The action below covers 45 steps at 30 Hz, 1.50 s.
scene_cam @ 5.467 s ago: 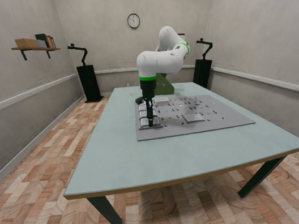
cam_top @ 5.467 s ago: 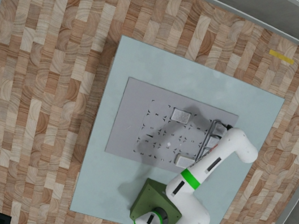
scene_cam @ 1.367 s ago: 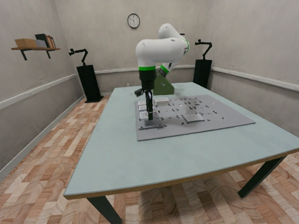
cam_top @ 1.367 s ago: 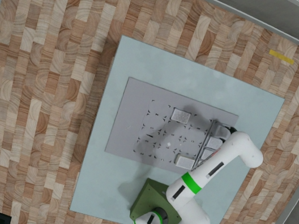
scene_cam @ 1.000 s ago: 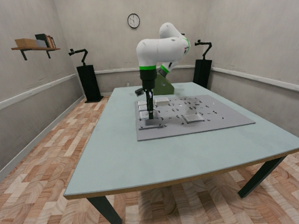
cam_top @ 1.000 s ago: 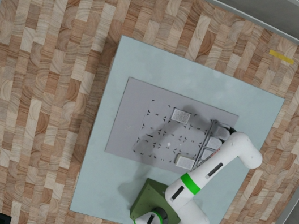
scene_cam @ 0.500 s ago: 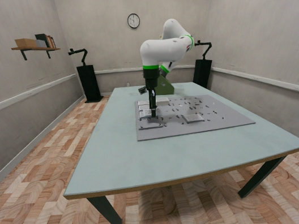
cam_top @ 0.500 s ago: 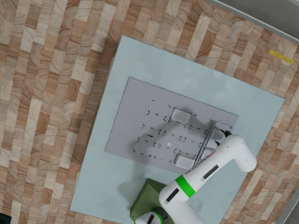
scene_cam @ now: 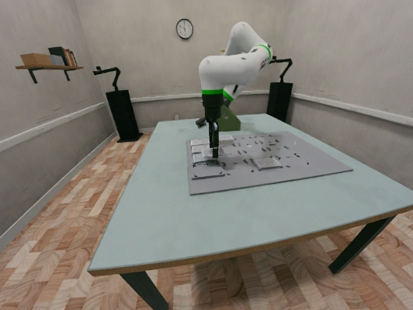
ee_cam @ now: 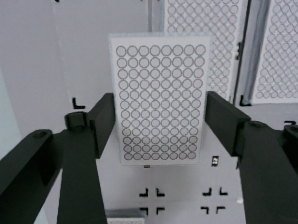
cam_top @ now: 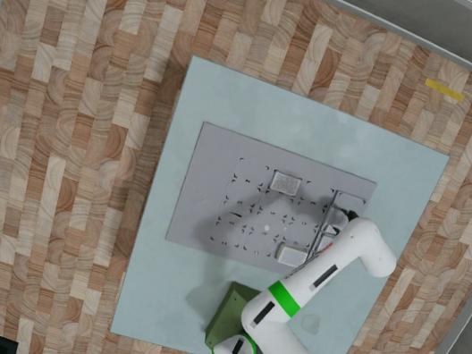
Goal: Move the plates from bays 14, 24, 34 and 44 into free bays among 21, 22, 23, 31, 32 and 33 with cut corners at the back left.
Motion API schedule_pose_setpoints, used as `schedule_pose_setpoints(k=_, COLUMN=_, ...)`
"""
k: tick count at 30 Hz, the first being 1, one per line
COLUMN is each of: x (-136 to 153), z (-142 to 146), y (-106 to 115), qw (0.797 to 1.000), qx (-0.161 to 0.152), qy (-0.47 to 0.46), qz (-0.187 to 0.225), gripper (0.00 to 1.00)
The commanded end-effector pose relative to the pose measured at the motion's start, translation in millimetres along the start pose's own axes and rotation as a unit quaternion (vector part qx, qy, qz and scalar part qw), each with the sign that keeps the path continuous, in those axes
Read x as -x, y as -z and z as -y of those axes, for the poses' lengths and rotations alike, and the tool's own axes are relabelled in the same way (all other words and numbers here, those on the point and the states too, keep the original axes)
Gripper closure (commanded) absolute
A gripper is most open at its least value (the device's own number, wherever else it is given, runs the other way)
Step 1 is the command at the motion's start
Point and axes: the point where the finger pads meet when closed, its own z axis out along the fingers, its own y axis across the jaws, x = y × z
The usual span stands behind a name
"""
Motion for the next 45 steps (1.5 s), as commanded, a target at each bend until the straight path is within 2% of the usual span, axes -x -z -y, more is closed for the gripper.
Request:
schedule_pose_setpoints(k=1, x=4.5, z=-5.6, y=1.7, qw=1.000, qx=-0.001, qy=0.000, qz=-0.001, gripper=0.90)
schedule_pose_setpoints(k=45, x=69.4, z=-90.4, y=1.2, qw=1.000, qx=-0.001, qy=0.000, qz=-0.001, gripper=0.90)
